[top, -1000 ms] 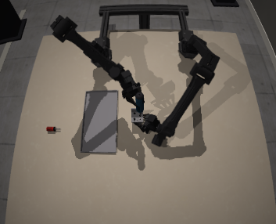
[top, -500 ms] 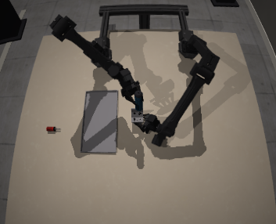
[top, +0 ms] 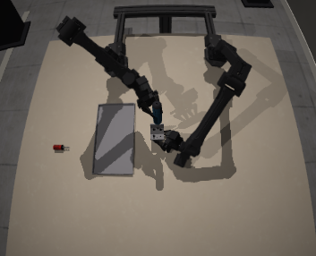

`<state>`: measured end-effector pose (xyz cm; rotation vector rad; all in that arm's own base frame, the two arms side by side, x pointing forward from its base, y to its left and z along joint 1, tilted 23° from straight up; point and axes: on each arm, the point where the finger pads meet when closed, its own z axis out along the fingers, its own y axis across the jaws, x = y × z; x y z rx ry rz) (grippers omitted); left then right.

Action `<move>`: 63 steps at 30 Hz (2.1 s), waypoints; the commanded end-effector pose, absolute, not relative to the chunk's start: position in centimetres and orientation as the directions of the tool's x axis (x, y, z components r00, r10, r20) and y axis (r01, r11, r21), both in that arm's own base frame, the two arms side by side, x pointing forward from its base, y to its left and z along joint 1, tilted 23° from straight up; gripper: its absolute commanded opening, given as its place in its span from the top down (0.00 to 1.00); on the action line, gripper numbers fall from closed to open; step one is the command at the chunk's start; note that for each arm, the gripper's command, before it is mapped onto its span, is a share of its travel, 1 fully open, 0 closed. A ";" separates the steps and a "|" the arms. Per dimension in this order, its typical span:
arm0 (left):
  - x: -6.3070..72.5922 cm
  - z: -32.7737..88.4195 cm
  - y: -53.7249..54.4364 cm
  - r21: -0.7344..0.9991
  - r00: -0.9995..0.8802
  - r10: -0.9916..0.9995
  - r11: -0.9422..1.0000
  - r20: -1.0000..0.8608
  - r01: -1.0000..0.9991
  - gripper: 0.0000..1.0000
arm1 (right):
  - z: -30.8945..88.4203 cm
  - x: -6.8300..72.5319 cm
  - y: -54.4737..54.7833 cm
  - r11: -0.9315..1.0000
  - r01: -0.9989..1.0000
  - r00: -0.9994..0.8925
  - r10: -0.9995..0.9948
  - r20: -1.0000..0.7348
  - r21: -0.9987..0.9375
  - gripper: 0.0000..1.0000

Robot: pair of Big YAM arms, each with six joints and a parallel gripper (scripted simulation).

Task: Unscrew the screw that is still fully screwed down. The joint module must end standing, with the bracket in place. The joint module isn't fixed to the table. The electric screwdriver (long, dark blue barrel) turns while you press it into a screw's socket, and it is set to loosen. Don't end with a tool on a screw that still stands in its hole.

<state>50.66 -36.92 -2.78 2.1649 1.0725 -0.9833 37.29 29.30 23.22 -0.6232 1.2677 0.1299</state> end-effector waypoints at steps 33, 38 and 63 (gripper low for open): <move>51.3 -1.9 -37.5 0.162 0.443 0.431 -0.547 -0.786 0.821 0.41 | 27.0 34.5 28.9 0.843 -0.409 0.401 -0.178 -0.899 -0.349 0.58; 51.3 -1.9 -37.5 0.162 0.443 0.431 -0.547 -0.786 0.821 0.41 | 25.2 33.6 28.0 0.834 -0.417 0.375 -0.203 -0.904 -0.360 0.58; 51.3 -1.9 -37.5 0.162 0.443 0.431 -0.547 -0.786 0.821 0.41 | 25.5 32.5 27.4 0.838 -0.414 0.384 -0.193 -0.903 -0.356 0.58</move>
